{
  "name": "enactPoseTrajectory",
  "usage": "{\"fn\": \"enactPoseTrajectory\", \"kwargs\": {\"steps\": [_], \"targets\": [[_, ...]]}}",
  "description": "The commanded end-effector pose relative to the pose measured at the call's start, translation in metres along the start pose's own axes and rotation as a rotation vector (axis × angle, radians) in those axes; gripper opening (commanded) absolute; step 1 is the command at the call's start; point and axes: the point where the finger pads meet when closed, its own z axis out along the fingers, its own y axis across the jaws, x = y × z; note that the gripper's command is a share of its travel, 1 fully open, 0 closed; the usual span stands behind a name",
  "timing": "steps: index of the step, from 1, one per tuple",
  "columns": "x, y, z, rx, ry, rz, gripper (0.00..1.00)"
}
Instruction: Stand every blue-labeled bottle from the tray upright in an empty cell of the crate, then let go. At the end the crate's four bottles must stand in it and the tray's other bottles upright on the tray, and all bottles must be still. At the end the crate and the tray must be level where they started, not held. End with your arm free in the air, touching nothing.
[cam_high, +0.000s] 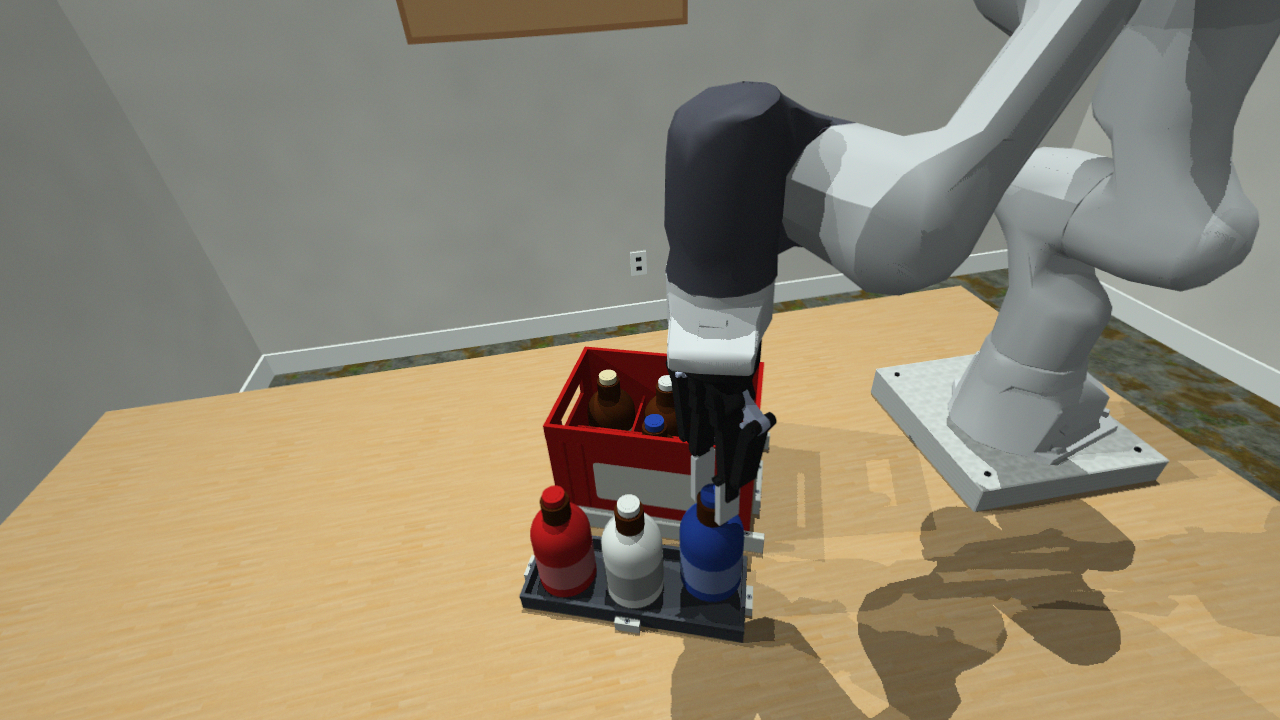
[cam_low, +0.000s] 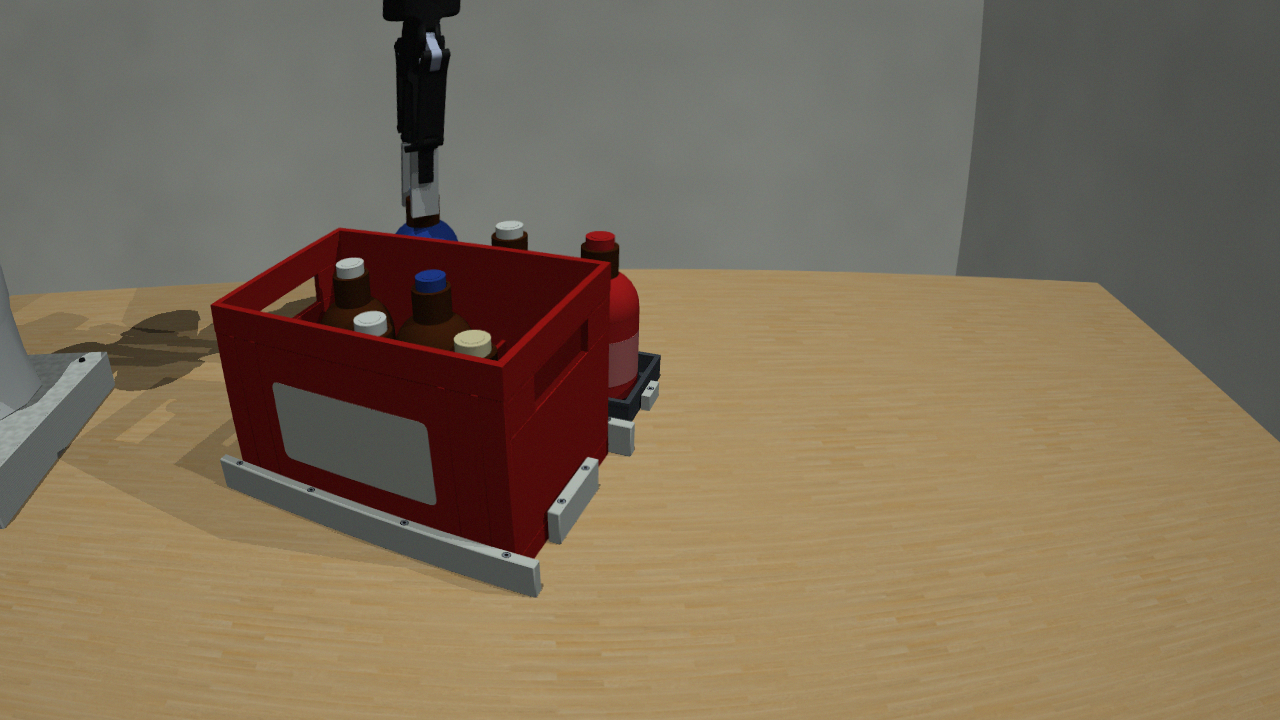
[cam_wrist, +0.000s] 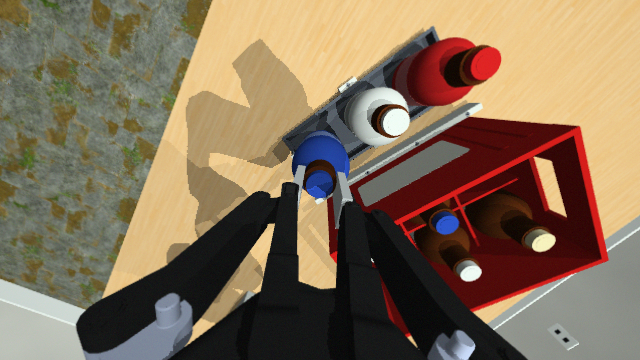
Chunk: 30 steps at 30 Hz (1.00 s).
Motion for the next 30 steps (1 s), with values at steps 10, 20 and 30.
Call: {"fn": "enactPoseTrajectory", "kwargs": {"steps": [10, 20, 30], "targets": [[0.0047, -0.0005, -0.0068, 0.000, 0.015, 0.000, 0.00], [0.0048, -0.0005, -0.0081, 0.000, 0.015, 0.000, 0.00], [0.0056, -0.0004, -0.0141, 0.000, 0.015, 0.000, 0.00]]}}
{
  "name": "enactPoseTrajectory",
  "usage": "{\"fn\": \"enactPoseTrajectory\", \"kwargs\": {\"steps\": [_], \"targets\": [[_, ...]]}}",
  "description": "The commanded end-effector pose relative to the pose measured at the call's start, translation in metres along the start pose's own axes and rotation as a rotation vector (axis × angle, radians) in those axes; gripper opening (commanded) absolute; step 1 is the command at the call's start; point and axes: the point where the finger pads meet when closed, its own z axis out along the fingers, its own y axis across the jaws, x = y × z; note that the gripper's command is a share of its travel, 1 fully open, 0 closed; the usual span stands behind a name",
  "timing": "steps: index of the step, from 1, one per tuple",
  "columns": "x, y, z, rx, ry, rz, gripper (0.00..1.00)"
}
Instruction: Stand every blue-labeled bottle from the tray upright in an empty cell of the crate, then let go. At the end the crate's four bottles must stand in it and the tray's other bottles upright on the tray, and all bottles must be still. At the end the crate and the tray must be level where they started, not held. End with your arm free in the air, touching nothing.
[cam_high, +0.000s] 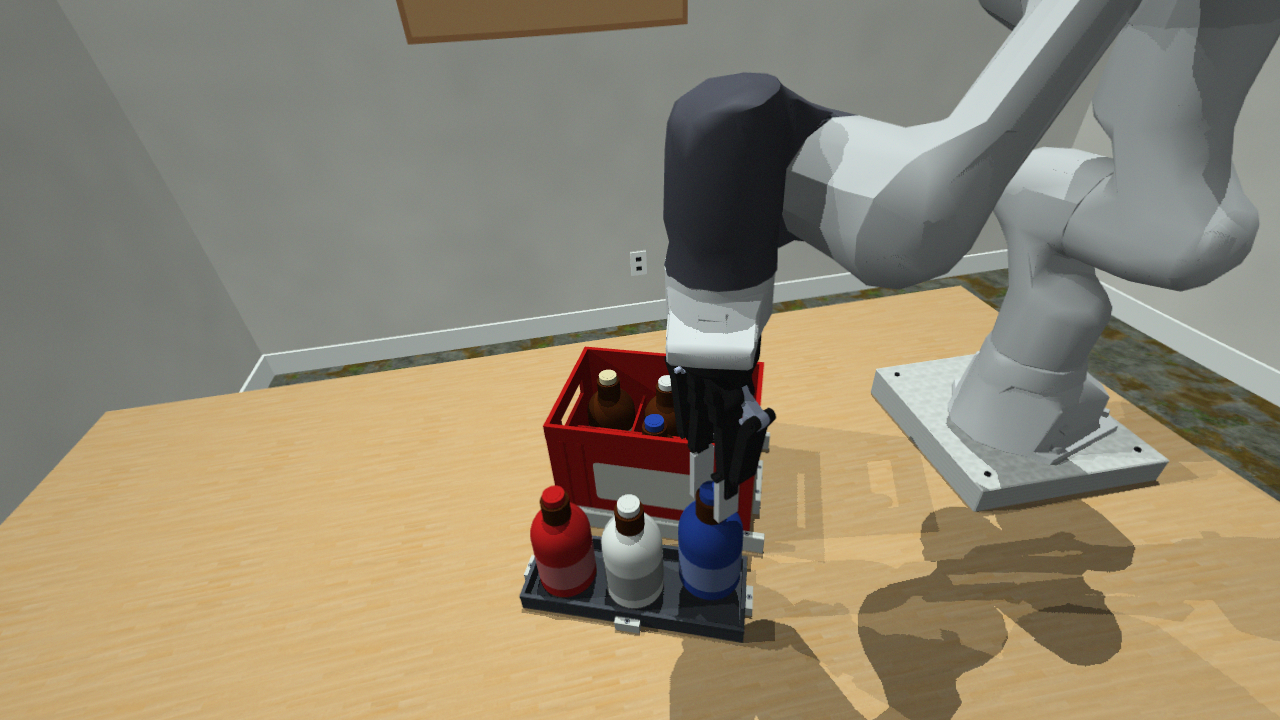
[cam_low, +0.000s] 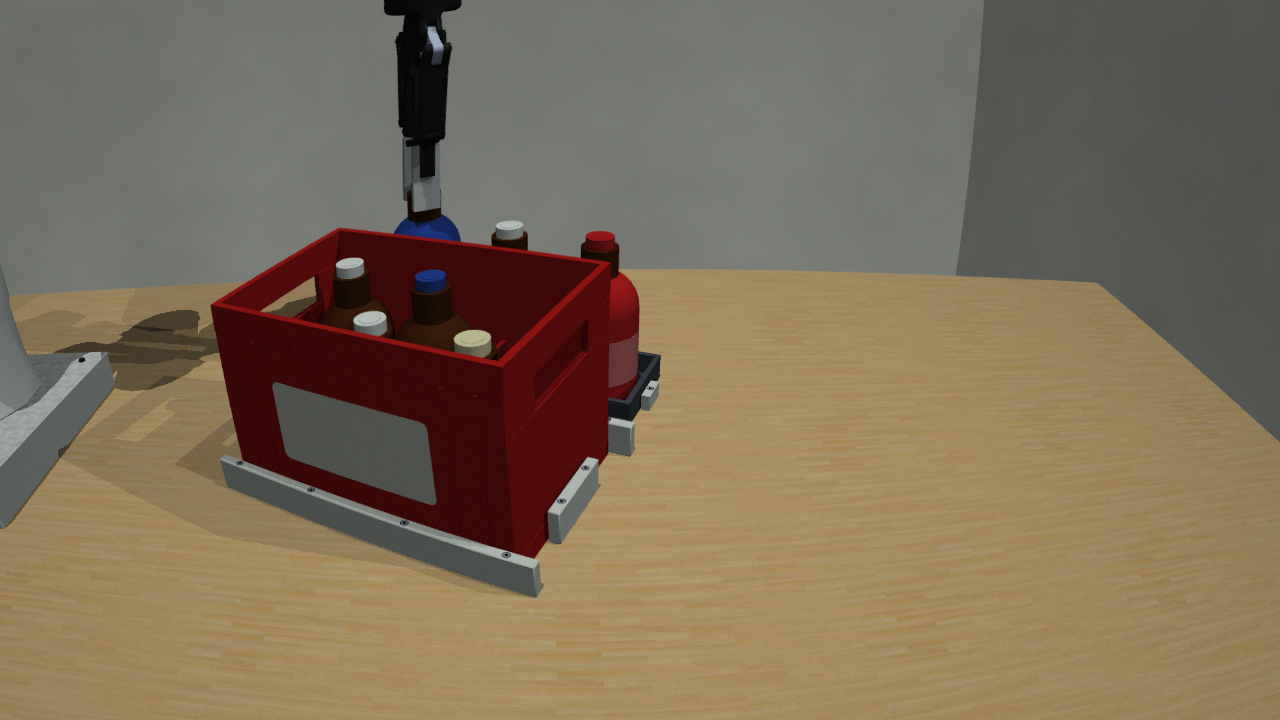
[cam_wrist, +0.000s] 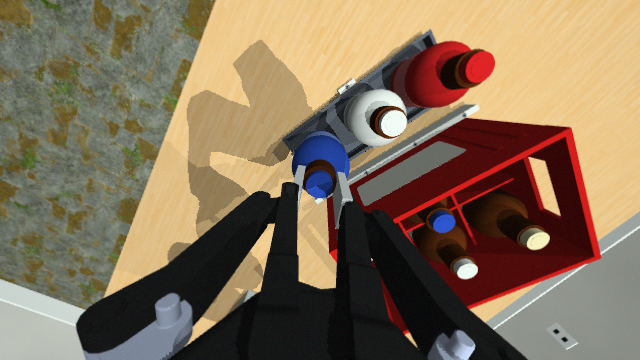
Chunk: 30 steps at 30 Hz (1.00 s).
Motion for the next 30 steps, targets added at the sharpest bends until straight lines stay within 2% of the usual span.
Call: {"fn": "enactPoseTrajectory", "kwargs": {"steps": [1, 30], "targets": [[0.004, 0.000, -0.008, 0.000, 0.012, 0.000, 0.00], [0.008, 0.000, -0.038, 0.000, 0.012, 0.000, 0.00]]}}
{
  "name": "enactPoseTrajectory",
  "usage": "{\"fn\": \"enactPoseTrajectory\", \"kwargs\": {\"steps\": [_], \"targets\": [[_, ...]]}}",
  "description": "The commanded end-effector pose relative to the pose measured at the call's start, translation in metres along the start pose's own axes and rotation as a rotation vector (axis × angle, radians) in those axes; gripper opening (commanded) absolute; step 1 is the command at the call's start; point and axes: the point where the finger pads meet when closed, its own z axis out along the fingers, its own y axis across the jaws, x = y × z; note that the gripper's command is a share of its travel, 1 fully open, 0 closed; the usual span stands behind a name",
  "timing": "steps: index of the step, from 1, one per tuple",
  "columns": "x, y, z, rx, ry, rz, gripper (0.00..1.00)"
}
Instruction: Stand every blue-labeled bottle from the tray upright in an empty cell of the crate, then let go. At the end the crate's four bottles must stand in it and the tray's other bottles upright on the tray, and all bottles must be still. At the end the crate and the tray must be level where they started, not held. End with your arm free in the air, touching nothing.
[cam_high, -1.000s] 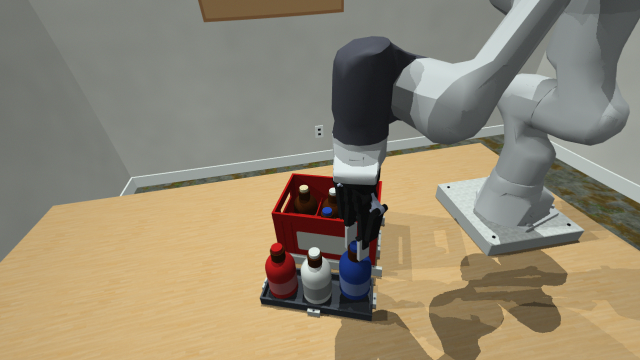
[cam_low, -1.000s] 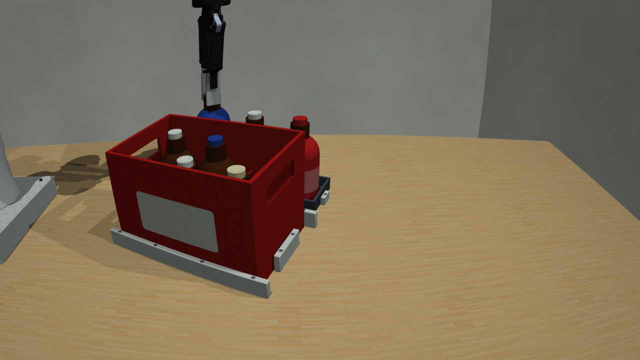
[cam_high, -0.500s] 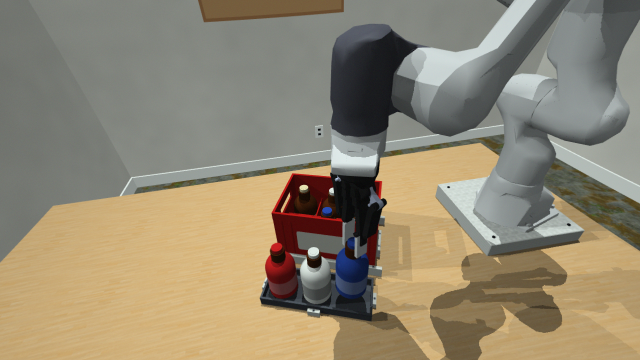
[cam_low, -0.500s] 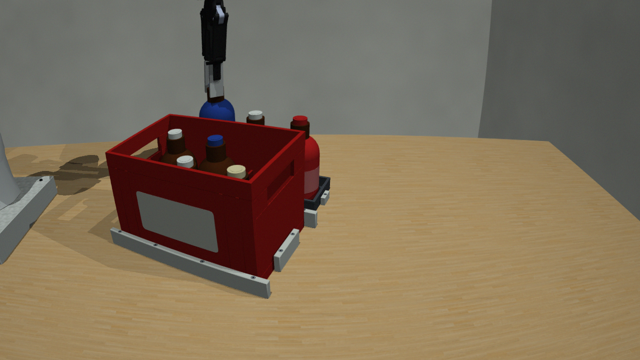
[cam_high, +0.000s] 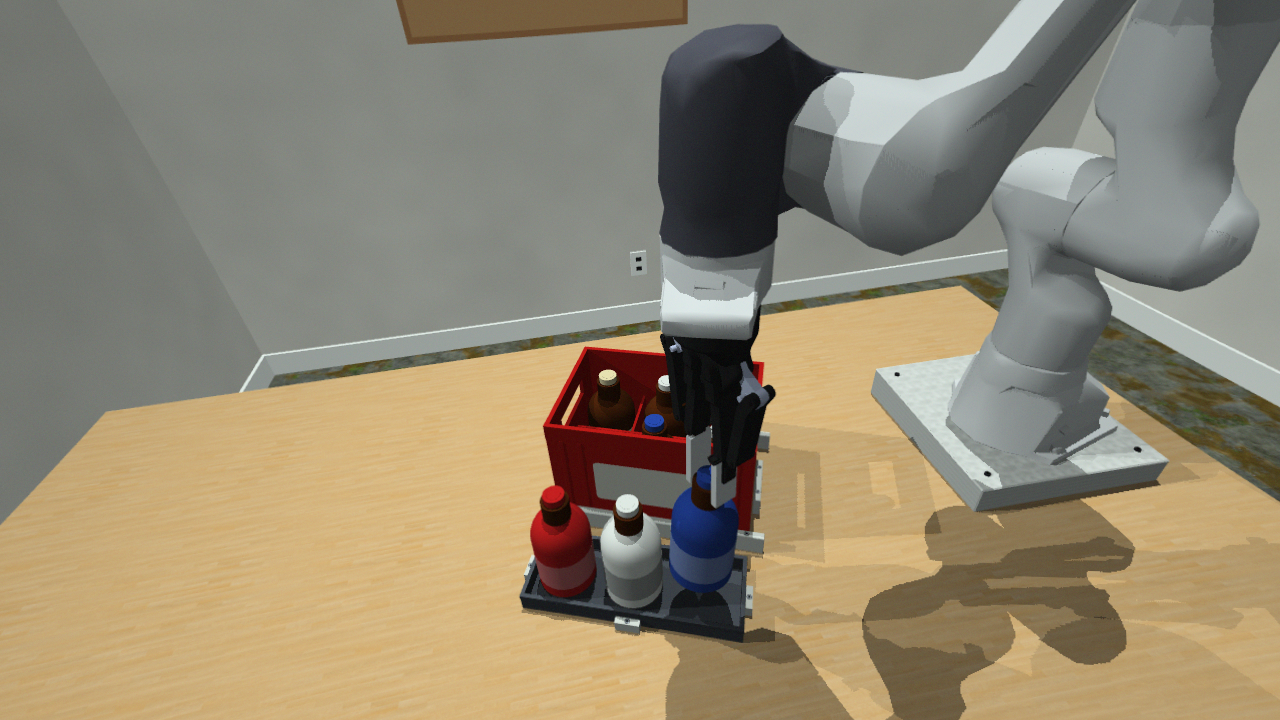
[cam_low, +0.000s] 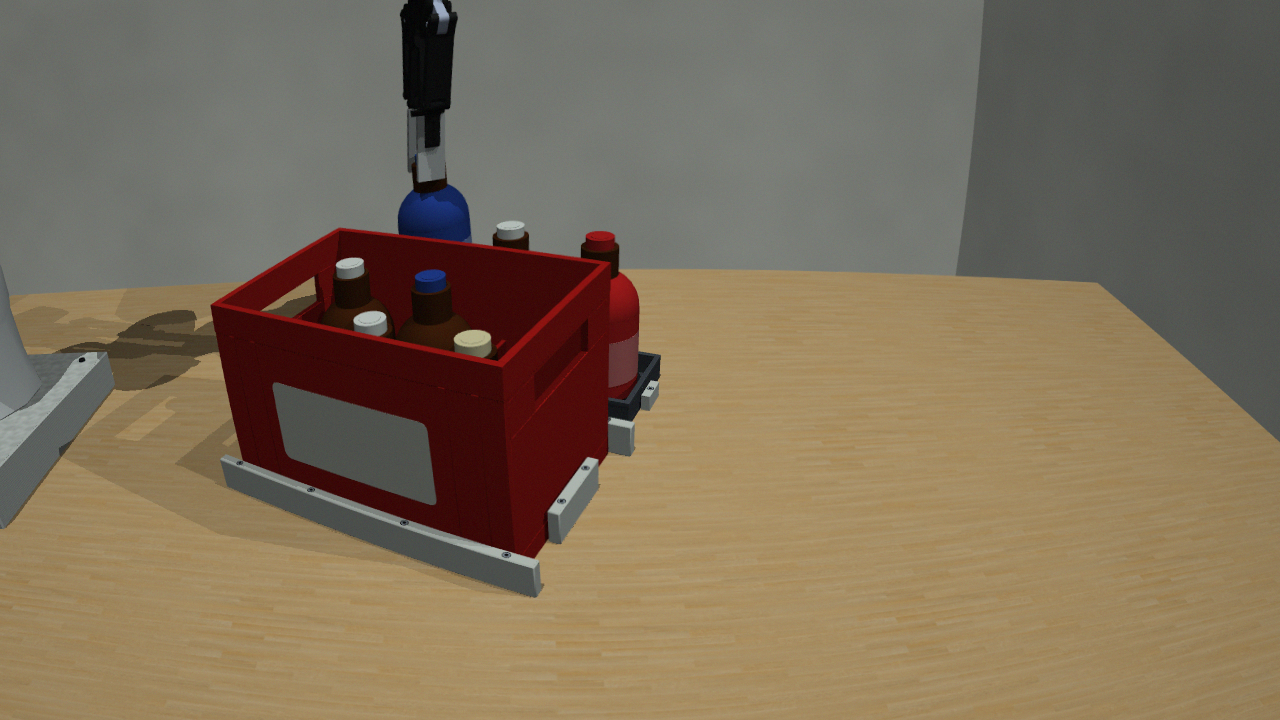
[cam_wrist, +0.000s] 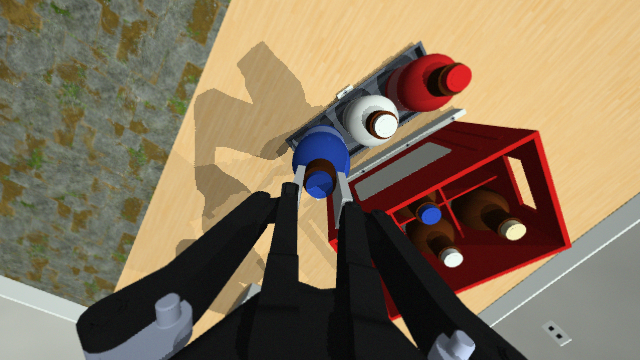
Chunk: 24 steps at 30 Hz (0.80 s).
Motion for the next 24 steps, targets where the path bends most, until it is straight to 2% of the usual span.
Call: {"fn": "enactPoseTrajectory", "kwargs": {"steps": [1, 24], "targets": [[0.003, 0.001, -0.010, 0.000, 0.008, 0.001, 0.00], [0.004, 0.002, -0.021, 0.000, 0.008, 0.001, 0.00]]}}
